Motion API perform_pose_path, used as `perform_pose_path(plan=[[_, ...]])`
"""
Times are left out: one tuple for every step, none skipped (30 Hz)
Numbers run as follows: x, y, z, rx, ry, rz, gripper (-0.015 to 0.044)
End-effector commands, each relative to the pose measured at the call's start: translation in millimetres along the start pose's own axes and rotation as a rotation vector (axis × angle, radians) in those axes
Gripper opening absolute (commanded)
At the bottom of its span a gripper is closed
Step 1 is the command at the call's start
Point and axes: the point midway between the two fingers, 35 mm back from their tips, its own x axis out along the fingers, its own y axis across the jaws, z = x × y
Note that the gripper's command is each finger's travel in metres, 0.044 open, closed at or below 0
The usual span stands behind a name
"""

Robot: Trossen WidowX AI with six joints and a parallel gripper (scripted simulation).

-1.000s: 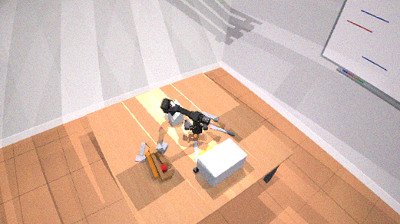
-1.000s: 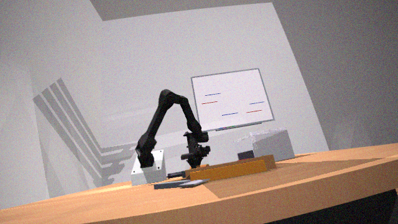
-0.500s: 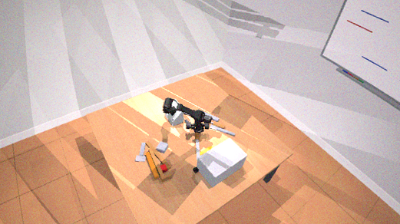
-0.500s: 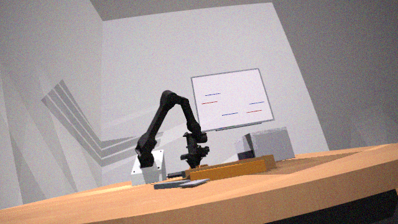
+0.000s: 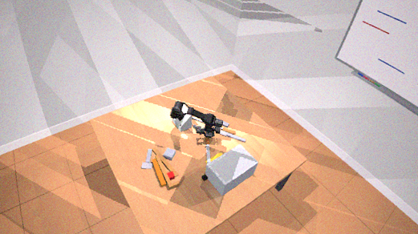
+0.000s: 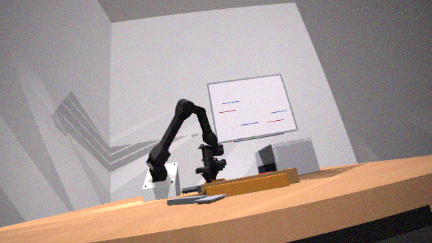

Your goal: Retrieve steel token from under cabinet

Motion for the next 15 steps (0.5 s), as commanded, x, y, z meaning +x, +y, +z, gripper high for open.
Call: perform_pose_path(plan=[[-1,6,-3,-0.001,-0.001,0.004,0.0],[-1,7,-4,-0.001,-0.001,0.005,0.0],[-1,8,-5,-0.001,-0.001,0.005,0.0],[-1,9,-5,-0.001,-0.001,0.005,0.0],[-1,10,-6,-0.001,-0.001,0.005,0.0],[-1,11,-7,-0.001,-0.001,0.005,0.0],[-1,12,-8,-0.001,-0.001,0.005,0.0],[-1,12,-9,-0.001,-0.001,0.005,0.0],[-1,13,-10,-0.001,-0.001,0.005,0.0],[-1,14,-10,-0.001,-0.001,0.005,0.0],[-1,15,-11,-0.001,-0.001,0.005,0.0],[-1,16,-12,-0.001,-0.001,0.005,0.0],[-1,17,-13,-0.001,-0.001,0.005,0.0],[-1,18,-13,-0.001,-0.001,0.005,0.0],[-1,18,-14,-0.001,-0.001,0.006,0.0]])
